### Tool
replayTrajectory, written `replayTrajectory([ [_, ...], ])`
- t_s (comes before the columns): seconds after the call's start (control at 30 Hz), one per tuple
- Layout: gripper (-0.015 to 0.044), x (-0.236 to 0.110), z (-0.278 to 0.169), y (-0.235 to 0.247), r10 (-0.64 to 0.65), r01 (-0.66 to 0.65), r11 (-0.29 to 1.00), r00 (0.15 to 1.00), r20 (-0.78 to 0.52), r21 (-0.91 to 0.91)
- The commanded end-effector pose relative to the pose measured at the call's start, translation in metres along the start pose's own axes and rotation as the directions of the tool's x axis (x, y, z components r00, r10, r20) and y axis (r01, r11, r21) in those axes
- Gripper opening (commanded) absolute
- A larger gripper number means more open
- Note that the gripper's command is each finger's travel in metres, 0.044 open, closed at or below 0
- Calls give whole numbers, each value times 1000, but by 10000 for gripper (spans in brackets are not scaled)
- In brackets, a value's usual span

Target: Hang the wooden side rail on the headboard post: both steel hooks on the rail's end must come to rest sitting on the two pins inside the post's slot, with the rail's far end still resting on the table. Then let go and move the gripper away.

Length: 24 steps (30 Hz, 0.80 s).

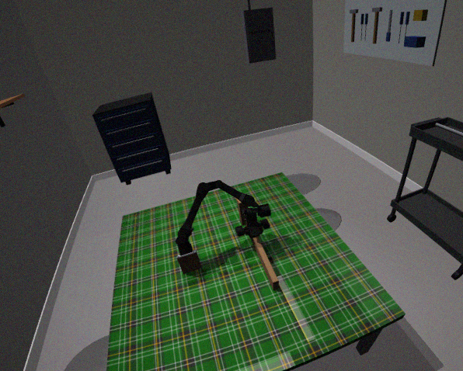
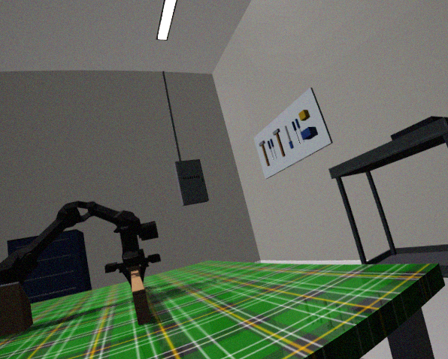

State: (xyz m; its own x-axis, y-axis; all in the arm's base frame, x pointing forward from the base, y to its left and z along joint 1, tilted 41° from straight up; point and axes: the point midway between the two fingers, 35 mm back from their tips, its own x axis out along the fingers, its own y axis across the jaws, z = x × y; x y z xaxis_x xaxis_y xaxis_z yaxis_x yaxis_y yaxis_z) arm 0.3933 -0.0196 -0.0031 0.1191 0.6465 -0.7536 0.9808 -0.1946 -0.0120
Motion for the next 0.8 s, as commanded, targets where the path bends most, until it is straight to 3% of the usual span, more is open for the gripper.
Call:
replayTrajectory([
  [0.0,0,-5,2,1,9,-9,1000,1000,7,1],
  [0.77,0,-9,2,1,9,-9,1000,1000,7,1],
])
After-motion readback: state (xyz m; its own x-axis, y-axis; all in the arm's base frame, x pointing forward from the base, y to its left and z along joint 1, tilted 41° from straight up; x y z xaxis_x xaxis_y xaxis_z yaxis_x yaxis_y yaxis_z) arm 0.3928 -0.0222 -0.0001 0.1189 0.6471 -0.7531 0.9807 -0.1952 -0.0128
